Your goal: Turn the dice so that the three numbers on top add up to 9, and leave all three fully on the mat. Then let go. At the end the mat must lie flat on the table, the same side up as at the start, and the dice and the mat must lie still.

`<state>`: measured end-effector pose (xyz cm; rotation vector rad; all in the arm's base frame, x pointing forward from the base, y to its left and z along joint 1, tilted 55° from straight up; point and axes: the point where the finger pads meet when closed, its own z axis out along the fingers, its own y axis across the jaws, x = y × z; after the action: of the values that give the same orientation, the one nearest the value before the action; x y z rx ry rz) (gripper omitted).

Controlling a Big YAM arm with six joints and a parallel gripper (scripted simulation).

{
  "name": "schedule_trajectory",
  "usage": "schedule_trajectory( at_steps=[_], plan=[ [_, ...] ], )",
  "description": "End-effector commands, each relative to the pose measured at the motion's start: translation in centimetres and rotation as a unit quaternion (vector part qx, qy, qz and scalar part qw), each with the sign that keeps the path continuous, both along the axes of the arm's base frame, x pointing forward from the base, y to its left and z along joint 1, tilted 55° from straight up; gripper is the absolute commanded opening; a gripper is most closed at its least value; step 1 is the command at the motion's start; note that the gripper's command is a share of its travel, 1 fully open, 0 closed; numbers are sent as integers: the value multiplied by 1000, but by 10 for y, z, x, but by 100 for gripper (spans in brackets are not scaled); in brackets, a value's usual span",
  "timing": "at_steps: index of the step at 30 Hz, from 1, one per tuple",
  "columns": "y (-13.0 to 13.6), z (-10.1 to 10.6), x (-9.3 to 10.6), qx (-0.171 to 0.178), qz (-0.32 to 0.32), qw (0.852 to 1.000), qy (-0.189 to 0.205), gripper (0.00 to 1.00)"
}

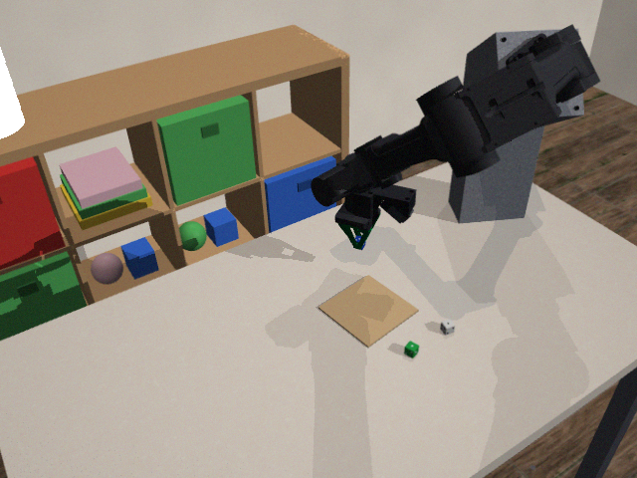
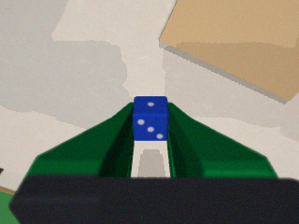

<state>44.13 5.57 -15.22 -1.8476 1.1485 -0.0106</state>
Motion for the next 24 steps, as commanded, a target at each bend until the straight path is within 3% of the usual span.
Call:
schedule_trajectory(
  at_steps=[1,2,3,6,18,20,21,24],
  plan=[
    [-24,12,-2,-10,-7,1000,-15,15],
    [-31,18,7,-13,-7,1000,-26,15],
    [-31,19,-5,-11,-7,1000,-18,15],
    [-35,23,-11,-10,-8,1000,-17,15],
    [-37,23,-7,-12,-9,1000,-23,15],
    [-33,27,-9,-5,-19,1000,-10,15],
    [-16,31,-10,-1,-8,1000,-5,15],
    [-2,46,-12,26,-43,998,39,15]
  ],
)
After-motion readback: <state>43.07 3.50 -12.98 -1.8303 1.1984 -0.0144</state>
